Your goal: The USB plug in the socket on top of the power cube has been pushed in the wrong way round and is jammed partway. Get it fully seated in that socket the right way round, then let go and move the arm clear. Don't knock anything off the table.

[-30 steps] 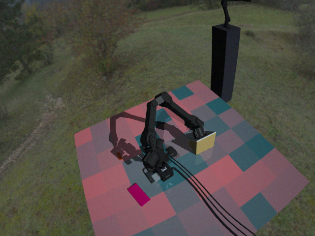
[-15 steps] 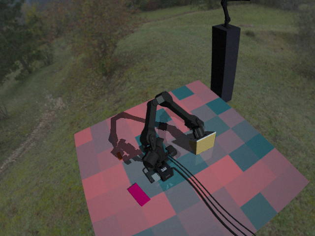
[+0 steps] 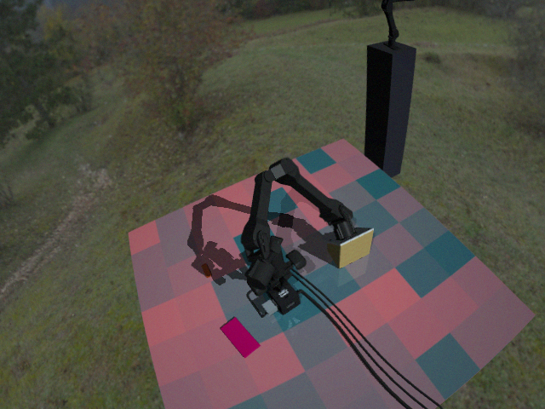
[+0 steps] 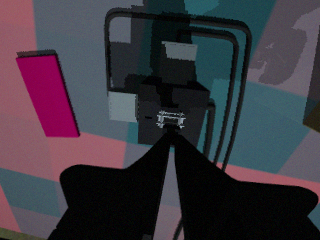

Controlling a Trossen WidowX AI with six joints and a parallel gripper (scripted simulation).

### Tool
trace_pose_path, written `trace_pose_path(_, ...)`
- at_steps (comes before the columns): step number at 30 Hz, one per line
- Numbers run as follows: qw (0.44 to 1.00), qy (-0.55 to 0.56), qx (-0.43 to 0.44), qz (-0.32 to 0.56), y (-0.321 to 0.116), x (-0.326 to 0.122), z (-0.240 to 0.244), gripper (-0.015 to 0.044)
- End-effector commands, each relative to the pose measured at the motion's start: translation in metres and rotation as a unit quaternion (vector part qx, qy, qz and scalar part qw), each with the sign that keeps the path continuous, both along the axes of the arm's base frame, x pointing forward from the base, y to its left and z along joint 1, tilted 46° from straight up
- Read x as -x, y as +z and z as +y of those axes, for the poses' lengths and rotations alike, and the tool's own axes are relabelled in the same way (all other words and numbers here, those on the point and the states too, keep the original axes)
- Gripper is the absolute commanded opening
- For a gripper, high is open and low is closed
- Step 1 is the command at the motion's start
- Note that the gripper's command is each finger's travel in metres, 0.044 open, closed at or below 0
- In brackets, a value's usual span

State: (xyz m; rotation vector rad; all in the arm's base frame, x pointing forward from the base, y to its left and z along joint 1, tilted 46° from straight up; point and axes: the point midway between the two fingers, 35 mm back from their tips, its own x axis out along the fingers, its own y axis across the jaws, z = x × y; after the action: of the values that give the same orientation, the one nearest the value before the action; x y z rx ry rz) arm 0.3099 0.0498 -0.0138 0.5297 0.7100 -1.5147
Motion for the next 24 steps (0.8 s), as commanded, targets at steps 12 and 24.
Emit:
trace_pose_path(12,1.0,-0.002,-0.002,-0.002,0.0064,-0.0015,0.0066,0.0)
trace_pose_path(24,0.992,0.088,-0.01,0.087,0.0051,-0.0007,0.0052,0.0)
